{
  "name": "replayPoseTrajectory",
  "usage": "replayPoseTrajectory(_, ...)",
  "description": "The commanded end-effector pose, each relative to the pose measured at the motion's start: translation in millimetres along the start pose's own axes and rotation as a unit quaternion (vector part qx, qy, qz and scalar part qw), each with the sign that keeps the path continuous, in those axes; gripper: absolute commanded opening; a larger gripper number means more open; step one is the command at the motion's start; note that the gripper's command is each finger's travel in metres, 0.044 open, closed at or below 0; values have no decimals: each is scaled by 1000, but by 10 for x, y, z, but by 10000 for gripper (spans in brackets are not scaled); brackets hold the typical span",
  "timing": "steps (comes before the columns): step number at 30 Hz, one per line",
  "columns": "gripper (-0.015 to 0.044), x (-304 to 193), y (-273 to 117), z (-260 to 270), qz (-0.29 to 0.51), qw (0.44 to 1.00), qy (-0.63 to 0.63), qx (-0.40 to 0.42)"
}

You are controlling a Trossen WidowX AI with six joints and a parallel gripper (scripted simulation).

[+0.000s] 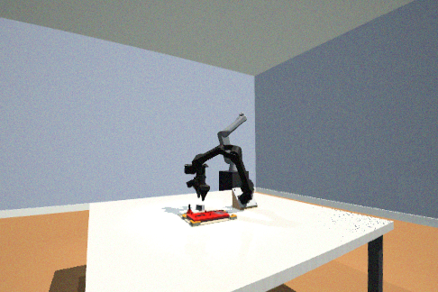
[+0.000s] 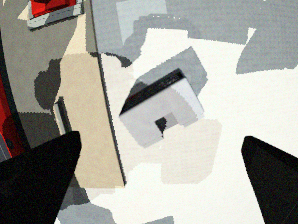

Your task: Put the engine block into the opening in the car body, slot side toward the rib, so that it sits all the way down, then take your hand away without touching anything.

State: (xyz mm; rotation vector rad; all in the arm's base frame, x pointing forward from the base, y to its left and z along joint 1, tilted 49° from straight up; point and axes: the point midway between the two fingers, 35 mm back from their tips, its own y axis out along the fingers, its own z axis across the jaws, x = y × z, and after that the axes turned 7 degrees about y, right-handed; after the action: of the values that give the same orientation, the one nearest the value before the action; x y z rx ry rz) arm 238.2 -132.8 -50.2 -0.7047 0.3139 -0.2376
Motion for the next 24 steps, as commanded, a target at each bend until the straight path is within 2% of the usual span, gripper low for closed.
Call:
replayPoseTrajectory(1,440,4,-16,-2,1,997,-75,-2)
replayPoseTrajectory(13,440,4,-34,-2,1,961,-277,-2)
replayPoseTrajectory(24,440,18,-22,-1,1,958,-288,-2)
